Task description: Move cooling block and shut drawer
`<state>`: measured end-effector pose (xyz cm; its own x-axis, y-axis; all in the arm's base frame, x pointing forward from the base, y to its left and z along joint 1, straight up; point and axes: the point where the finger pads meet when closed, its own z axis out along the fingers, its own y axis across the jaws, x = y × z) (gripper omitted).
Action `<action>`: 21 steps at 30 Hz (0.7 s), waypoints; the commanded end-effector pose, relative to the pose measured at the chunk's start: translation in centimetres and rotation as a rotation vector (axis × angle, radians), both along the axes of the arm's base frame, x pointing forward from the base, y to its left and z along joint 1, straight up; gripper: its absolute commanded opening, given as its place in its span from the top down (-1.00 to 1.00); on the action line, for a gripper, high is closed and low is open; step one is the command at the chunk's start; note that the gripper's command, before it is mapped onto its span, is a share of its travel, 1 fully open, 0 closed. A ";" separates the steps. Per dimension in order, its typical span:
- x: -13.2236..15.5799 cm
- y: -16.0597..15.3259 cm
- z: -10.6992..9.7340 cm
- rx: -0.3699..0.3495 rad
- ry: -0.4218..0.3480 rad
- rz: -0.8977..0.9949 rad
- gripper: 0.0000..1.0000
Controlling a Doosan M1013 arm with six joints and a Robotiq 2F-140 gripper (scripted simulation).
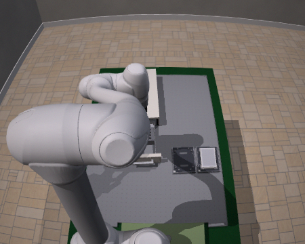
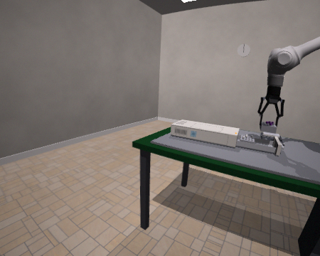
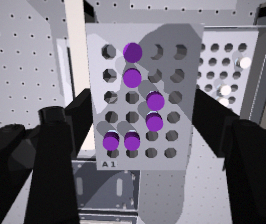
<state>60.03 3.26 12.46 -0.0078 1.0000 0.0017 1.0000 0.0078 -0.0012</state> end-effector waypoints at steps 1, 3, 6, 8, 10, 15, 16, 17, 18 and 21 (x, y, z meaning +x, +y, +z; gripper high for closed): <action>0.1 0.0 0.1 0.000 -0.001 0.000 0.80; 0.1 0.0 0.1 0.000 -0.001 0.000 0.80; 0.1 0.0 0.1 0.000 -0.001 0.000 0.80; 0.1 0.0 0.1 0.000 -0.001 0.000 0.80; 0.1 0.0 0.1 0.000 -0.001 0.000 0.80; 0.1 0.0 0.1 0.000 -0.001 0.000 0.80; 0.0 -0.3 0.1 0.000 -0.001 -0.027 0.80; -0.1 -0.5 0.1 0.000 -0.001 -0.053 0.80; -0.2 -0.8 0.1 0.000 -0.001 -0.080 0.80; -0.4 -1.5 0.1 0.000 -0.001 -0.160 0.80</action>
